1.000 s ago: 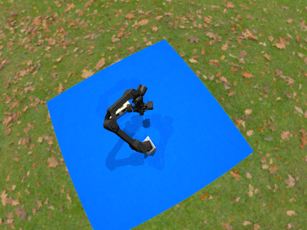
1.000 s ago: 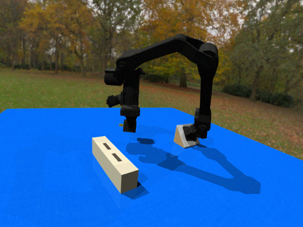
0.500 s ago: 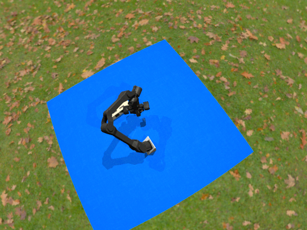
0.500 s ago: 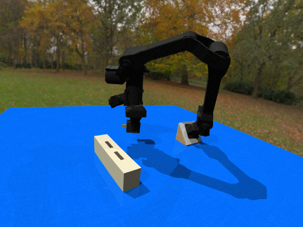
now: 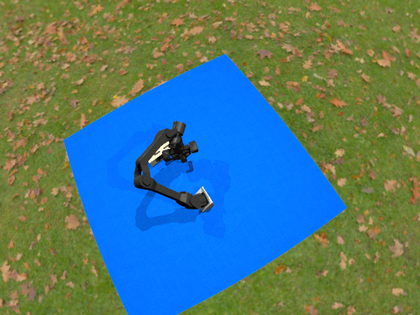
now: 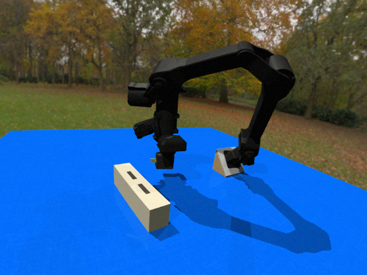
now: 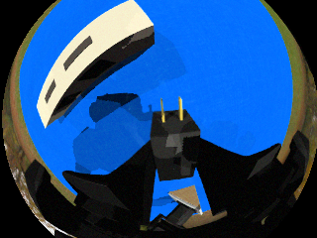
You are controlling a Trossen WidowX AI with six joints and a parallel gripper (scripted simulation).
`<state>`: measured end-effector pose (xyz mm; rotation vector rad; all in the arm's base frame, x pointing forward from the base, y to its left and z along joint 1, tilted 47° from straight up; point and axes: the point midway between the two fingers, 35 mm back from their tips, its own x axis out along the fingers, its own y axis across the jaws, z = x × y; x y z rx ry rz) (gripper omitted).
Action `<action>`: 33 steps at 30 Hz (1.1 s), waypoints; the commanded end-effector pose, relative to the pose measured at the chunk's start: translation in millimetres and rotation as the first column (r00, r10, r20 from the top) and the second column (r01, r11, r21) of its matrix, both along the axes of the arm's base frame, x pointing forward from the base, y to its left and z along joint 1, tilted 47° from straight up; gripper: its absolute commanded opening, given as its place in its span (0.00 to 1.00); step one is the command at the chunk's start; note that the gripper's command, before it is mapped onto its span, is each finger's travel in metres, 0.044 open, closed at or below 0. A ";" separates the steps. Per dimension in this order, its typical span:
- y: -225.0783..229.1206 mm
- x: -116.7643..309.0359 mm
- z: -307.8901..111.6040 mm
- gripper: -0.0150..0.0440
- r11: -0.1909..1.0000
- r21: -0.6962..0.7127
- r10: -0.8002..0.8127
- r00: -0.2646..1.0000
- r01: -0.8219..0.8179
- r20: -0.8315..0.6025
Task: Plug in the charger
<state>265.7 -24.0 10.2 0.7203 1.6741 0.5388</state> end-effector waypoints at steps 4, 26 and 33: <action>14.2 -1.3 8.2 0.25 0.999 0.005 0.037 0.998 -0.037 0.041; 59.8 -11.5 34.2 0.25 0.988 0.012 0.152 0.975 -0.156 0.162; 73.8 -16.9 41.8 0.25 0.981 0.015 0.188 0.961 -0.195 0.201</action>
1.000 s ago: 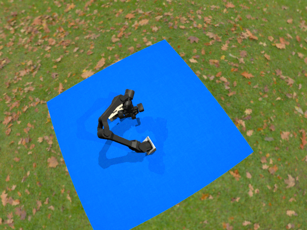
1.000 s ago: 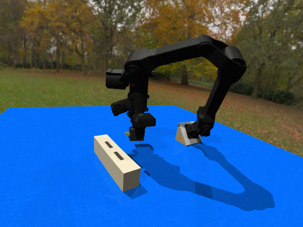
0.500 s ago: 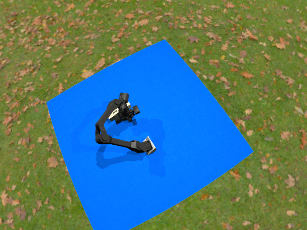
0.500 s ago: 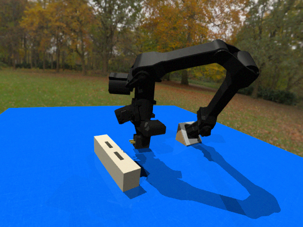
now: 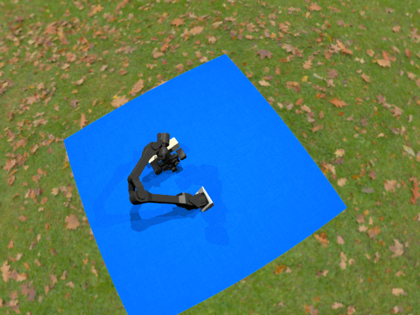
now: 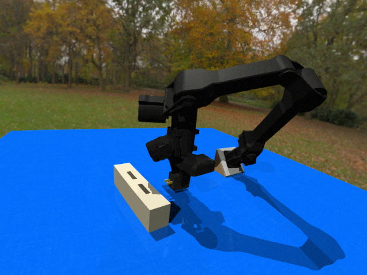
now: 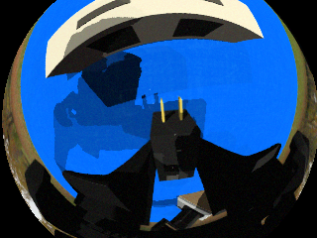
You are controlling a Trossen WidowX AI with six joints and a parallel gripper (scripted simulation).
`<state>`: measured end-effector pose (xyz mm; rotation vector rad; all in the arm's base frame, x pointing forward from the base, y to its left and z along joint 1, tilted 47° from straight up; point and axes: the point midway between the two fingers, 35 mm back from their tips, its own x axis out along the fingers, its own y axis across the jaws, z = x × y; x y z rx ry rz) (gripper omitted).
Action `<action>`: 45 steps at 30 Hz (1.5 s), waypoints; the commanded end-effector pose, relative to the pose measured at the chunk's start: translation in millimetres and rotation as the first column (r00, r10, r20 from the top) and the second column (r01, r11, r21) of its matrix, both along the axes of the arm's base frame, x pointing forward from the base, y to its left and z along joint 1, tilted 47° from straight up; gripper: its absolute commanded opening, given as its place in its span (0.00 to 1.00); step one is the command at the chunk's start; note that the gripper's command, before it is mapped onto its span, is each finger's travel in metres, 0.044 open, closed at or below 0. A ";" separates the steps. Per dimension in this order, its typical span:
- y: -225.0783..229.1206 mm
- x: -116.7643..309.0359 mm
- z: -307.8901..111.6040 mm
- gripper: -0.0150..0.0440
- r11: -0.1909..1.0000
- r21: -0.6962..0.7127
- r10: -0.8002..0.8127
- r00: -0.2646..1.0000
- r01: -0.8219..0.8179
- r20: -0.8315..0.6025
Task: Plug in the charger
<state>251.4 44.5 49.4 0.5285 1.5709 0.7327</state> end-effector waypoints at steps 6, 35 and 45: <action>15.2 -7.0 7.7 0.25 0.999 0.014 0.045 0.998 -0.045 0.045; 26.6 24.6 14.9 0.25 0.998 0.019 0.062 0.996 -0.064 0.065; 31.4 35.9 17.0 0.25 0.997 0.021 0.069 0.995 -0.070 0.072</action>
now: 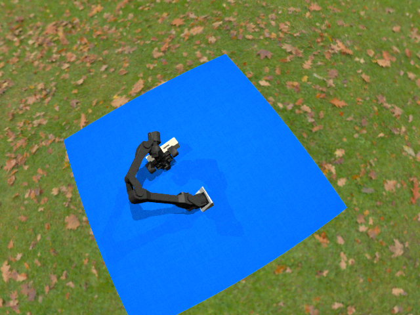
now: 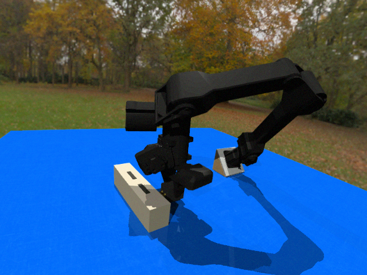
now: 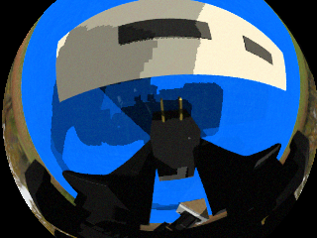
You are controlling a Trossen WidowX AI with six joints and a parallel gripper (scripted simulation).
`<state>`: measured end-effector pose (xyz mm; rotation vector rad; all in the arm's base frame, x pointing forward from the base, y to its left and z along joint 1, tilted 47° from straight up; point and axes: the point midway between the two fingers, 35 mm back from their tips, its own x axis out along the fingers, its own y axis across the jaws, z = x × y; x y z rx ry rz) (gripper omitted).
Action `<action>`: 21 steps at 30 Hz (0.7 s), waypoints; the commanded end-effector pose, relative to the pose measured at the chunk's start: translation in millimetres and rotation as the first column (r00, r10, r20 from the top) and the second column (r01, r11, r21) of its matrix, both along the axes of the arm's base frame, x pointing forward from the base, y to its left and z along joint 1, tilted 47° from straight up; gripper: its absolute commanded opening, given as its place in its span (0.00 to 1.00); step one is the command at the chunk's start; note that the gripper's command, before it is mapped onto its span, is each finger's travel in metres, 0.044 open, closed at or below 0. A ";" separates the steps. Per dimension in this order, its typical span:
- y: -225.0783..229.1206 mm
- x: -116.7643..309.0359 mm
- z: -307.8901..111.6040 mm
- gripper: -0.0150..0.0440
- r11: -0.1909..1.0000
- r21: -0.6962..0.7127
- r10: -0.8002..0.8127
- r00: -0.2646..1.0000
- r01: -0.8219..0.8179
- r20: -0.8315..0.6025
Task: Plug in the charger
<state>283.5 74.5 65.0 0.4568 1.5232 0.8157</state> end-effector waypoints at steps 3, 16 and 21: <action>2.0 5.4 1.6 0.25 1.000 0.003 -0.002 1.000 0.002 -0.001; 2.1 6.0 1.8 0.25 1.000 0.003 -0.002 1.000 0.002 0.000; 2.4 7.4 2.0 0.25 1.000 0.003 -0.002 1.000 0.002 0.000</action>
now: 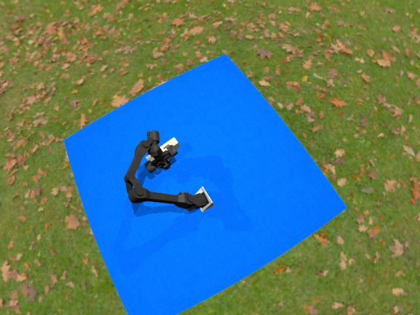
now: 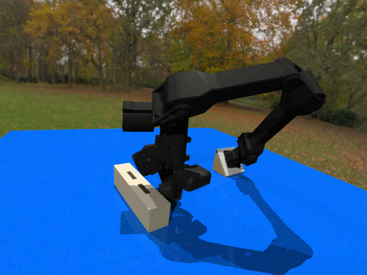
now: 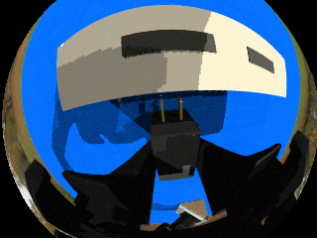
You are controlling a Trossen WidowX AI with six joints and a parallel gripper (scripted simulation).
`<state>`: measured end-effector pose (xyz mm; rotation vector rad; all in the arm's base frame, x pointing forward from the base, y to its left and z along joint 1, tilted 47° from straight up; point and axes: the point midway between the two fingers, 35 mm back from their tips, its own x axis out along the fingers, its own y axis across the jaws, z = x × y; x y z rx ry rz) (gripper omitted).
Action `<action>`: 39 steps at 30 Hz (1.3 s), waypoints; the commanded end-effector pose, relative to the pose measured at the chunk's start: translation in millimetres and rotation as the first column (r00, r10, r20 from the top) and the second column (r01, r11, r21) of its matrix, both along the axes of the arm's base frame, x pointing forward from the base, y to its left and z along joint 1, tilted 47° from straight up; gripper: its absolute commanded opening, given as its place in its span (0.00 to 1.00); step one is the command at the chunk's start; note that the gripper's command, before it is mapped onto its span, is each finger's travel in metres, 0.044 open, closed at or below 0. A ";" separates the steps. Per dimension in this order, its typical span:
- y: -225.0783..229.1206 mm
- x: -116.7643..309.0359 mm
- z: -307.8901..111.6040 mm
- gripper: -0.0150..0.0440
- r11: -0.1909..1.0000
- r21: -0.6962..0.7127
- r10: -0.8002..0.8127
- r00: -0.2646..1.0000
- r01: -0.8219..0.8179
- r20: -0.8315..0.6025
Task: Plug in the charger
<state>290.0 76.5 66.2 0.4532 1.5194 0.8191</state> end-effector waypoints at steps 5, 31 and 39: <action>0.8 2.3 1.1 0.25 1.000 0.002 -0.005 1.000 0.005 -0.005; 1.6 7.2 1.9 0.25 1.000 0.002 -0.005 1.000 0.005 -0.005; 1.7 7.2 1.7 0.25 1.000 0.002 -0.005 1.000 0.005 -0.005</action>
